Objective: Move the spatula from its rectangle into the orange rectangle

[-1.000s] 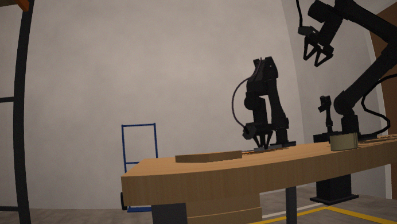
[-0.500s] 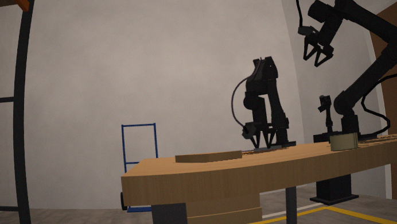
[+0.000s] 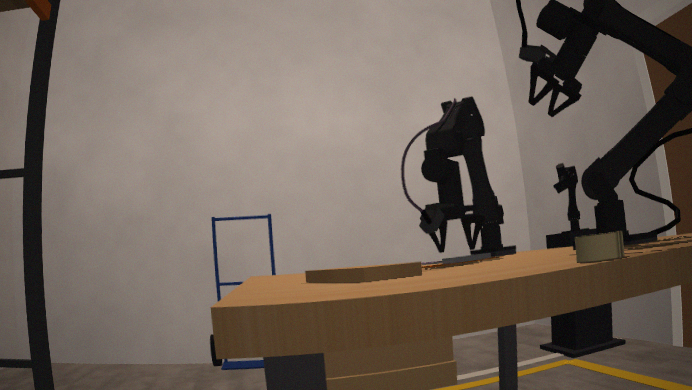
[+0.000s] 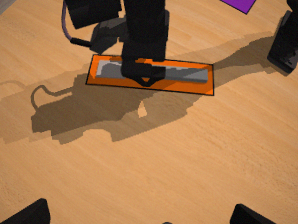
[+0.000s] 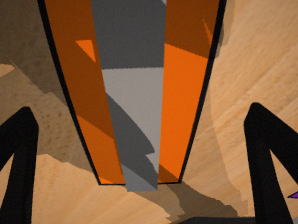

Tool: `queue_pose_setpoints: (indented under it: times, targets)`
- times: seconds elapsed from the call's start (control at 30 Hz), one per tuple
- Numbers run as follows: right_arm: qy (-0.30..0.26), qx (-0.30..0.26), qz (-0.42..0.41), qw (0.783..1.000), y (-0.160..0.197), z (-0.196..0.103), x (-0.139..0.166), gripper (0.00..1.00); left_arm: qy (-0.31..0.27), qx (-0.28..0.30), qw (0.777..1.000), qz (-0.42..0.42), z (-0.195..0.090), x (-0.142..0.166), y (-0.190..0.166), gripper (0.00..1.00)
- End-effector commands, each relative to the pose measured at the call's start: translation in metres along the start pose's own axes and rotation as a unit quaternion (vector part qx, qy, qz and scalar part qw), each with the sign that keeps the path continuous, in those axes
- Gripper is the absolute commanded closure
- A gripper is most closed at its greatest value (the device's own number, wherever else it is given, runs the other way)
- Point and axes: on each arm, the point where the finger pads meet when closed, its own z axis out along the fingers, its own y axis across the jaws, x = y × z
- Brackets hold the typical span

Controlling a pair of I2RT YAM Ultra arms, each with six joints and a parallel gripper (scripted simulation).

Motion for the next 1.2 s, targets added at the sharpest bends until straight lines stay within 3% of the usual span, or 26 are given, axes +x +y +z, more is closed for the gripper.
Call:
queue_pose_setpoints:
  times: [0.0, 0.13, 0.43, 1.17]
  targets:
    - [-0.026, -0.012, 0.000, 1.000, 0.003, -0.040, -0.008, 0.00, -0.002, 0.001, 1.000, -0.001, -0.002, -0.002, -0.001, 0.00]
    - [-0.026, -0.012, 0.000, 1.000, 0.004, -0.063, -0.005, 0.00, -0.002, 0.001, 1.000, -0.001, -0.002, -0.002, -0.001, 0.00]
    - [-0.028, -0.013, 0.000, 1.000, 0.006, -0.044, 0.002, 0.00, -0.002, 0.001, 1.000, -0.001, -0.002, -0.002, -0.001, 0.00]
    - [-0.023, -0.010, 0.000, 1.000, 0.003, -0.043, 0.001, 0.00, -0.002, 0.001, 1.000, -0.001, -0.002, -0.002, -0.001, 0.00]
